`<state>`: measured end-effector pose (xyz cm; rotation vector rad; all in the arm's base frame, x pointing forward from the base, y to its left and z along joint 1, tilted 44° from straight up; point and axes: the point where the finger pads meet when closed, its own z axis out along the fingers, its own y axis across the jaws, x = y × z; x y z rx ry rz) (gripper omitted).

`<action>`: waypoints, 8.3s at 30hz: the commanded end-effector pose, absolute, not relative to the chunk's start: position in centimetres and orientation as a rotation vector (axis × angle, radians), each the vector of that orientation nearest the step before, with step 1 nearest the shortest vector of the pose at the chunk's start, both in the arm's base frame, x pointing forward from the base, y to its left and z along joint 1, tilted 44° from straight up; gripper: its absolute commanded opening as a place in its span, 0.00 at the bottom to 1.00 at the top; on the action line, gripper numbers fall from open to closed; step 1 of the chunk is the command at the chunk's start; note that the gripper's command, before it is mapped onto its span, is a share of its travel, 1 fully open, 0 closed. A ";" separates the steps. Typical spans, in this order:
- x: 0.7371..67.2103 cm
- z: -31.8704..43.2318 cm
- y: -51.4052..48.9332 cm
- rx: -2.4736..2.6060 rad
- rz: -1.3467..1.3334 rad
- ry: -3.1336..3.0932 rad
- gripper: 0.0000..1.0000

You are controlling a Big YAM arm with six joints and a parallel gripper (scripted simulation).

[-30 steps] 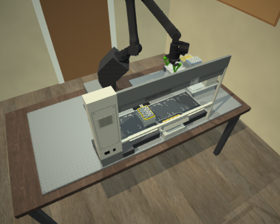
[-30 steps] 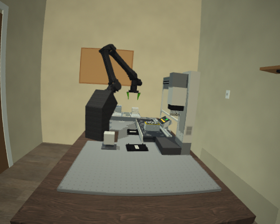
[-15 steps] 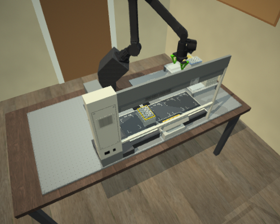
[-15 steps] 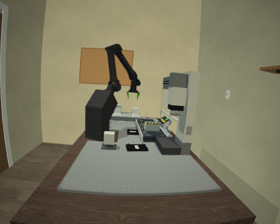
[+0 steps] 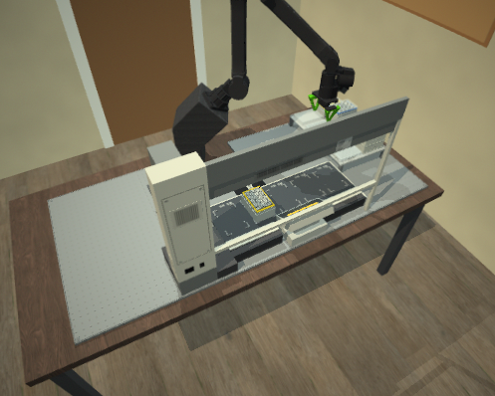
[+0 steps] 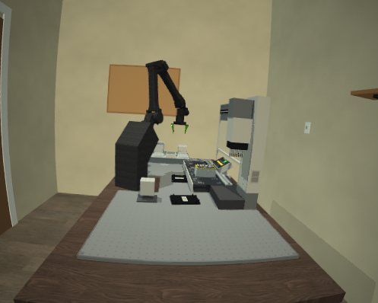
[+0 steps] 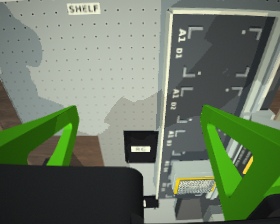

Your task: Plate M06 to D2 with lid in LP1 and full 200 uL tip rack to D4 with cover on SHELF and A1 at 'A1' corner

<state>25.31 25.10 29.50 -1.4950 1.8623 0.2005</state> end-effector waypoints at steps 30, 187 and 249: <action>25.8 41.0 36.9 -1.465 0.235 1.831 1.00; 39.4 29.5 45.7 -1.460 0.229 1.825 1.00; 40.5 27.0 46.6 -1.468 0.221 1.830 0.00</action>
